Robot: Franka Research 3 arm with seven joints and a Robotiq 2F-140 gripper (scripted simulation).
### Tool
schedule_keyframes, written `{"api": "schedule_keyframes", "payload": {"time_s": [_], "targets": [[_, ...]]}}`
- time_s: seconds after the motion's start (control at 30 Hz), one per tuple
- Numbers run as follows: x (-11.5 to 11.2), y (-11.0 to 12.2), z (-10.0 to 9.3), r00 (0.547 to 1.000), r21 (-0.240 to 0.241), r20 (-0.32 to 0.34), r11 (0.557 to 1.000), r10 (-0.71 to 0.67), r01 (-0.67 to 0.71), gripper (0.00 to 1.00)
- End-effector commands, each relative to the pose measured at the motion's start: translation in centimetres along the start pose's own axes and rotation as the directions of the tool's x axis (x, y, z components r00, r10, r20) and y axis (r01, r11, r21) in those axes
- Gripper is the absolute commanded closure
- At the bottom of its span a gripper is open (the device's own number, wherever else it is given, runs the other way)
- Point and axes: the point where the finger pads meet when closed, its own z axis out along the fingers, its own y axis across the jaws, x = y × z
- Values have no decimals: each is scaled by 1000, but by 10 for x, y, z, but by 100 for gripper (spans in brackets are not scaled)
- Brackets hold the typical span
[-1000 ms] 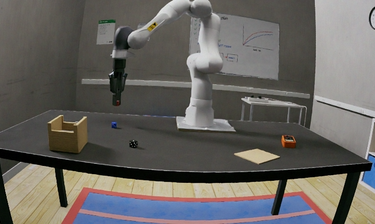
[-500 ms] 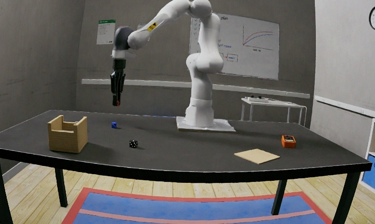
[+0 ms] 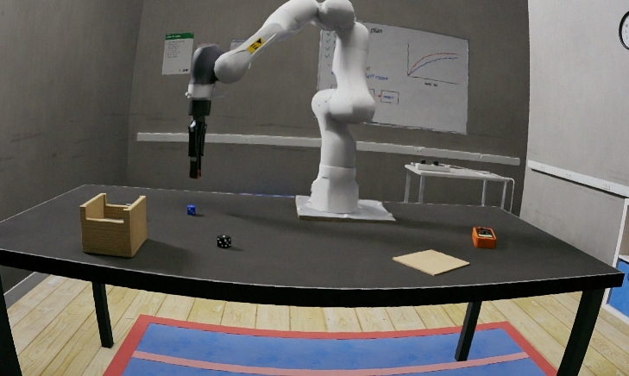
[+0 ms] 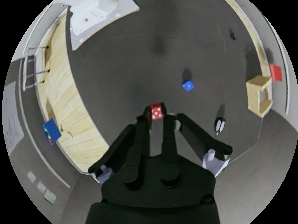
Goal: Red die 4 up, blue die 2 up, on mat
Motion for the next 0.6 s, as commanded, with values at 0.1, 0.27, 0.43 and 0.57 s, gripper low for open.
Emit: {"api": "schedule_keyframes", "payload": {"time_s": [0.1, 0.27, 0.43, 0.57], "targets": [[0, 0, 1, 976, -12, -5, 976, -219, 219, 79], [0, 0, 2, 956, -13, -4, 956, -293, 293, 79], [0, 1, 2, 930, -13, -3, 930, -367, 367, 79], [0, 1, 3, 905, -13, -2, 905, -426, 426, 79]]}}
